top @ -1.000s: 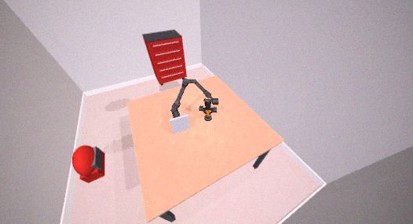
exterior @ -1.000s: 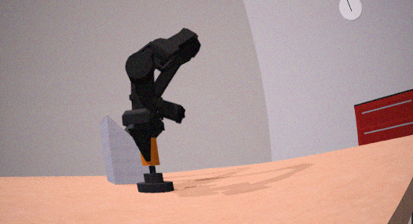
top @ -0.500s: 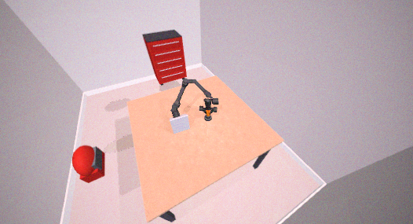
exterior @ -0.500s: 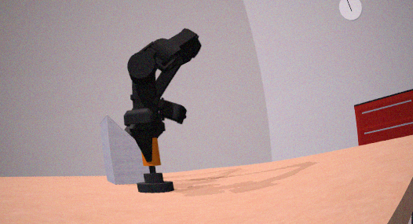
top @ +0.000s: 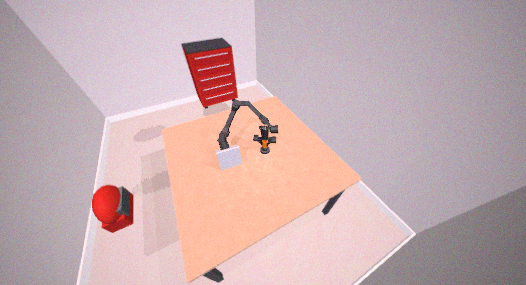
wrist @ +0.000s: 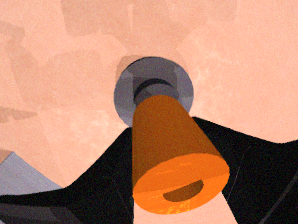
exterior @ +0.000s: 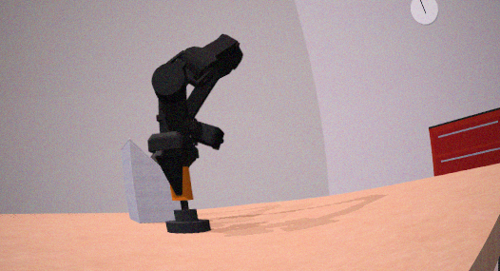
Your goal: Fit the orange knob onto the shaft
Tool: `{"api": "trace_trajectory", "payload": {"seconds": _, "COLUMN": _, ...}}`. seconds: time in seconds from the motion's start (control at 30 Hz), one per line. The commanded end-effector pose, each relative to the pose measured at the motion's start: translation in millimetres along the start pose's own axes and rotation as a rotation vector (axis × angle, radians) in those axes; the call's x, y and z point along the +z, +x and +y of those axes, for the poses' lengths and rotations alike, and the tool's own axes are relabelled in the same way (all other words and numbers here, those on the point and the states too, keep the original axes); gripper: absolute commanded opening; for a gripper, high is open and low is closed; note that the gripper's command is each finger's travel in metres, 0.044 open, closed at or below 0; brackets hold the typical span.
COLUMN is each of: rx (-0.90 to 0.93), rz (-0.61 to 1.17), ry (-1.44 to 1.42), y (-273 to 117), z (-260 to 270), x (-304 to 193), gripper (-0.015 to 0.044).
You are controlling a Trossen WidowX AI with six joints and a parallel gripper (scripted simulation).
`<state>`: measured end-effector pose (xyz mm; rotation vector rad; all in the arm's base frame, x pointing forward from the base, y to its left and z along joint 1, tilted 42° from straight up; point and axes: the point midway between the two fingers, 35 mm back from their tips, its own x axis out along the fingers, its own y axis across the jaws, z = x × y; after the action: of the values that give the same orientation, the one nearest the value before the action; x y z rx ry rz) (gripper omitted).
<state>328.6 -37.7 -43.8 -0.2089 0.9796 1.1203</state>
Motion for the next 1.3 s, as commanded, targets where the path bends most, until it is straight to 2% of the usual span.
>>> {"api": "trace_trajectory", "payload": {"seconds": 0.0, "rx": -0.005, "rz": 0.001, "ry": -0.029, "y": -3.7, "z": 0.2, "x": -0.4, "gripper": 0.0}}
{"api": "trace_trajectory", "payload": {"seconds": 0.2, "rx": -0.005, "rz": 0.002, "ry": -0.212, "y": -4.1, "z": -0.7, "x": 0.8, "gripper": 0.0}}
{"api": "trace_trajectory", "payload": {"seconds": 1.27, "rx": -0.005, "rz": 0.001, "ry": -0.212, "y": -2.6, "z": -2.0, "x": 2.0, "gripper": 0.0}}
